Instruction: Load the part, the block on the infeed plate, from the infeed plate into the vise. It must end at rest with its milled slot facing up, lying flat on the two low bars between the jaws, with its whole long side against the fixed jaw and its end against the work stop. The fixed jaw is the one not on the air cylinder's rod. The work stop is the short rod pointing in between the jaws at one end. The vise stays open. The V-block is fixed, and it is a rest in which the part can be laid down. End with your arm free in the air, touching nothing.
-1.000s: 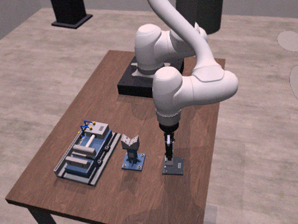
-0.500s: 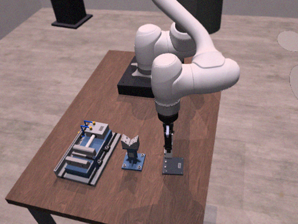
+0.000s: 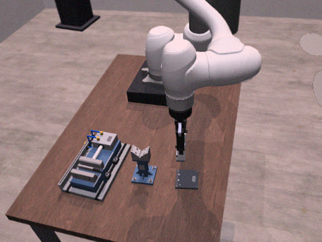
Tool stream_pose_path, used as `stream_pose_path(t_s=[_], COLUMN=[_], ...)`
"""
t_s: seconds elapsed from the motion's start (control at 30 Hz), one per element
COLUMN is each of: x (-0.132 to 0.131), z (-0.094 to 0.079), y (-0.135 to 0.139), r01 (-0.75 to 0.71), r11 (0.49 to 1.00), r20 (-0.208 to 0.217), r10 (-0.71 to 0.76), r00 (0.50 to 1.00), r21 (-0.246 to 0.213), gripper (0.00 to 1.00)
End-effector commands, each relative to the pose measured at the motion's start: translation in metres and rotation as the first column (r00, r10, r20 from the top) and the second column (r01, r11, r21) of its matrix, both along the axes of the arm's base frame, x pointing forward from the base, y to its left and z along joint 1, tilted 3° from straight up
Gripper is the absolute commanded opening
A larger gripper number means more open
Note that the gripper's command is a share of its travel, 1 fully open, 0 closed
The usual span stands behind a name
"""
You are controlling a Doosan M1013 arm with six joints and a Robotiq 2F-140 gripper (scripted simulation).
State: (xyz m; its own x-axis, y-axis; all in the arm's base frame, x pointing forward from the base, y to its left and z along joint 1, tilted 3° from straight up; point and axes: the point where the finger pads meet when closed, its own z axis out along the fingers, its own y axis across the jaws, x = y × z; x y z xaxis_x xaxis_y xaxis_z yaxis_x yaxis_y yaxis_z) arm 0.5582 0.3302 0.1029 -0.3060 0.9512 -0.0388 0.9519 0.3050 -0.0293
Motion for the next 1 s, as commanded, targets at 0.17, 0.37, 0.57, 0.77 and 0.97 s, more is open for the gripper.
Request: stream_pose_path(t_s=[0.17,0.37,0.57,0.77,0.97], x=[0.001,0.001,0.001,0.001,0.001], z=[0.035,0.05,0.057,0.064,0.065], y=[0.004,0.005,0.005,0.005,0.005], r01=[-0.002,-0.002,-0.002,-0.002,-0.002], r11=[1.0,1.0,1.0,1.0,1.0], r20=[0.003,0.003,0.003,0.003,0.003], r10=[0.002,0.002,0.002,0.002,0.002], r00=[1.0,1.0,1.0,1.0,1.0], r21=[0.002,0.002,0.002,0.002,0.002], gripper=[0.0,0.0,0.0,0.0,0.0])
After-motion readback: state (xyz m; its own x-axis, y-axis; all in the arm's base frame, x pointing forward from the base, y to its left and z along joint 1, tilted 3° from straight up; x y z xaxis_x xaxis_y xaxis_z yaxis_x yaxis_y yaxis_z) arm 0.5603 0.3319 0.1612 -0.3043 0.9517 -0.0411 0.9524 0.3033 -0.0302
